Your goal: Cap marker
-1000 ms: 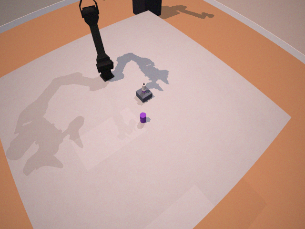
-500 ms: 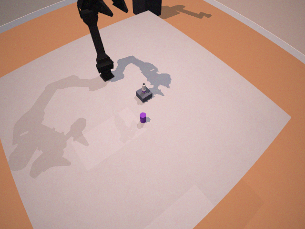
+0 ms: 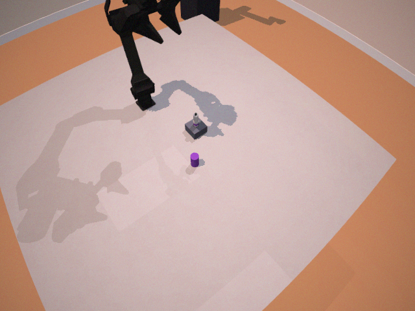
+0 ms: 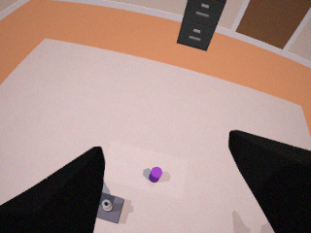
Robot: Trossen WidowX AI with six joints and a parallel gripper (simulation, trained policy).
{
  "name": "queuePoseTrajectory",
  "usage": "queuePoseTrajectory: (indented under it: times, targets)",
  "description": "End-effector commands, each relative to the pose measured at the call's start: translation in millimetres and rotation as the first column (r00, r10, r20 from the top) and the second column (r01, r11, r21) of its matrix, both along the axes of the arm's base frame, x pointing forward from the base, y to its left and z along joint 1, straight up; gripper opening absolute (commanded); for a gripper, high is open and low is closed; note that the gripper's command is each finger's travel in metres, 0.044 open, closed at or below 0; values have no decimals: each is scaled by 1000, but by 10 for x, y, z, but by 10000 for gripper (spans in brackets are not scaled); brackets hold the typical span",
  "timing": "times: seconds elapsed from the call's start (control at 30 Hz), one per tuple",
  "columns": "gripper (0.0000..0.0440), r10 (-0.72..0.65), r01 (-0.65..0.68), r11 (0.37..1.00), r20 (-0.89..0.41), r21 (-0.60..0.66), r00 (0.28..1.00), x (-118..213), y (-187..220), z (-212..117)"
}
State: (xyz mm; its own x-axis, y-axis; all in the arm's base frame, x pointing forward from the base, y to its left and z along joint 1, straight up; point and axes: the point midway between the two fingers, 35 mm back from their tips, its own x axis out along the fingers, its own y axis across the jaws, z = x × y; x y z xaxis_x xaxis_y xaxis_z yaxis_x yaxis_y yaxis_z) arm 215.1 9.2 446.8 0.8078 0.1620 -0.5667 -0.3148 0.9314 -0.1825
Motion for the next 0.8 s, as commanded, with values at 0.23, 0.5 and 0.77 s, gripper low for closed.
queuePoseTrajectory:
  times: [0.23, 0.5, 0.77]
  targets:
    - [330, 6, -6, 1000, -122, 7, 993, 191, 0, -252]
    - [331, 9, -7, 1000, -207, 10, 978, 327, 3, -431]
    - [332, 7, -4, 1000, -288, 10, 957, 457, 5, -609]
